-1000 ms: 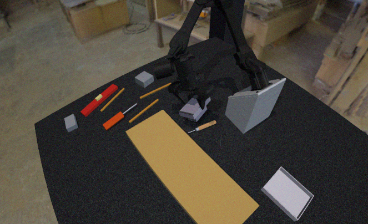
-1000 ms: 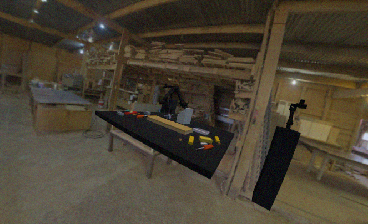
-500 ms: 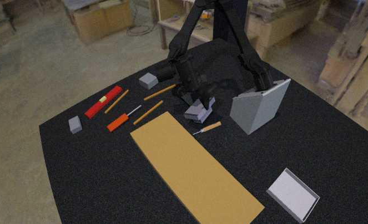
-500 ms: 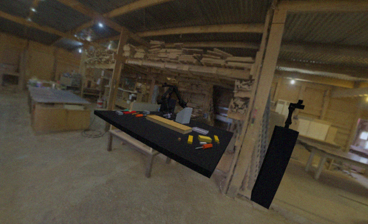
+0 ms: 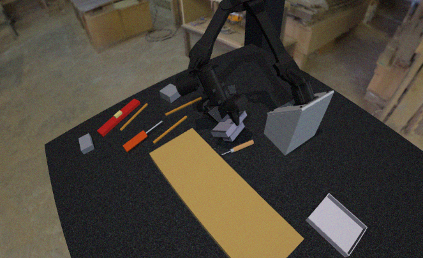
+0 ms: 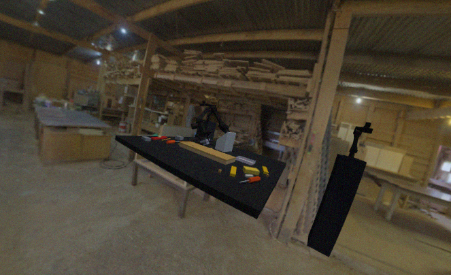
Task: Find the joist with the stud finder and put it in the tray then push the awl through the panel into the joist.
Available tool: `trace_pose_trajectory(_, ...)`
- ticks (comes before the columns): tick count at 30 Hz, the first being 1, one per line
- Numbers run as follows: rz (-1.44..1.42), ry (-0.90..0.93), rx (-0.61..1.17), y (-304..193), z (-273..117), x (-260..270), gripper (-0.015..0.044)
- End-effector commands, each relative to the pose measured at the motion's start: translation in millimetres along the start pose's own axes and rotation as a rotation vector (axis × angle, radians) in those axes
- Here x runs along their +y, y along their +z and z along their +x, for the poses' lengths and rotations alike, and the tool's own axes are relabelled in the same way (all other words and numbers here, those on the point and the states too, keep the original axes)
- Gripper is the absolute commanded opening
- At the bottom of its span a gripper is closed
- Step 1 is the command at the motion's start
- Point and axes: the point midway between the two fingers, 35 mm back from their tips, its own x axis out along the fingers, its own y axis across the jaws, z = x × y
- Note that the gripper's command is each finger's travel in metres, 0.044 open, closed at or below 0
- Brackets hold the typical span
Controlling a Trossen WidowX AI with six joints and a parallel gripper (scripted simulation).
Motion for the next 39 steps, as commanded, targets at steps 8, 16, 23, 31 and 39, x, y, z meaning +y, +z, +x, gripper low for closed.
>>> trace_pose_trajectory(8, -0.004, -0.063, 0.004, -1.0, -0.1, 0.3, 0.0)
trace_pose_trajectory(16, -0.003, -0.113, 0.002, -1.0, 0.3, 1.6, 0.0)
trace_pose_trajectory(23, -0.001, -0.157, 0.002, -0.9, 0.5, 2.7, 0.0)
trace_pose_trajectory(31, 0.003, -0.208, 0.002, -0.8, 0.6, 4.0, 0.0)
trace_pose_trajectory(39, 0.008, -0.259, 0.004, -0.6, 0.7, 5.4, 0.0)
